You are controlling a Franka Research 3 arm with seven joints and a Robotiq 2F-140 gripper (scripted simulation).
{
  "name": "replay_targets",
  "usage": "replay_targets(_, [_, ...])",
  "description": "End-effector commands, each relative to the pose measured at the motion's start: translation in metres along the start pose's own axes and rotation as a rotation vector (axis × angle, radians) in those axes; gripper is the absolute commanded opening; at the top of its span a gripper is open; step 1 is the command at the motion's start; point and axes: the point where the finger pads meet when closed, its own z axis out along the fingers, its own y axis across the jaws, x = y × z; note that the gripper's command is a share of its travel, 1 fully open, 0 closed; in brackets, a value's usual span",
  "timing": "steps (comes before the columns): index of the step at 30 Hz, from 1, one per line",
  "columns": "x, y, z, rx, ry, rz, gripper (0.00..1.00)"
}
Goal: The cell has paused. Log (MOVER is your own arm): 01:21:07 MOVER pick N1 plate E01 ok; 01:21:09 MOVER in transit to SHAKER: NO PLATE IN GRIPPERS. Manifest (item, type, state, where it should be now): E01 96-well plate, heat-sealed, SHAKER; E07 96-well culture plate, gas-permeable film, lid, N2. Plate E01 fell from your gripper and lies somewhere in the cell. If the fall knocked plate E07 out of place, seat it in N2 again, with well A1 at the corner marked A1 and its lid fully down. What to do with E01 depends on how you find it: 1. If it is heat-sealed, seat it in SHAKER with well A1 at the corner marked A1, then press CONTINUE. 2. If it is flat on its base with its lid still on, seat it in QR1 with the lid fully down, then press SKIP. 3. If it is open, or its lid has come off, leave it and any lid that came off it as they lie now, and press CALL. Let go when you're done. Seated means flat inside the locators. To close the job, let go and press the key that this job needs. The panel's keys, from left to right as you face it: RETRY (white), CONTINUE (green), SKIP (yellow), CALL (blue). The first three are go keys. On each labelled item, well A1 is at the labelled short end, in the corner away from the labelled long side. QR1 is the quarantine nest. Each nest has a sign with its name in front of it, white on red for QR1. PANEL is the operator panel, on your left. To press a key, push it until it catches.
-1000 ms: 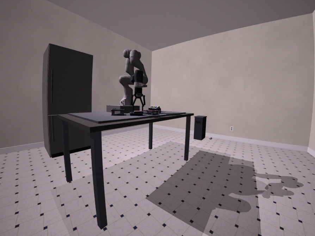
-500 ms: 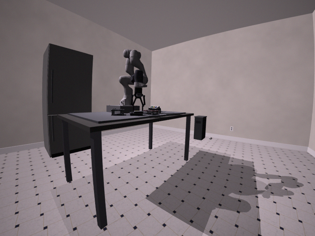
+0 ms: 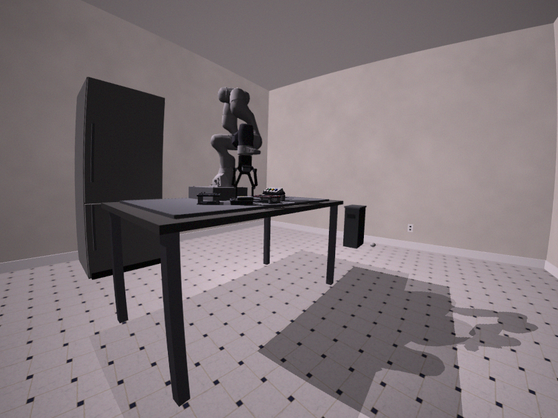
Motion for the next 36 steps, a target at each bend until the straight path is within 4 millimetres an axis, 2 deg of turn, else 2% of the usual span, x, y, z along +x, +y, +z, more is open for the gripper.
replay_targets(1, [-0.0003, 0.0003, 0.0010, -0.001, -0.001, 0.004, 0.10])
replay_targets(36, [-0.0003, 0.0003, -0.0048, -0.001, -0.001, 0.004, 0.10])
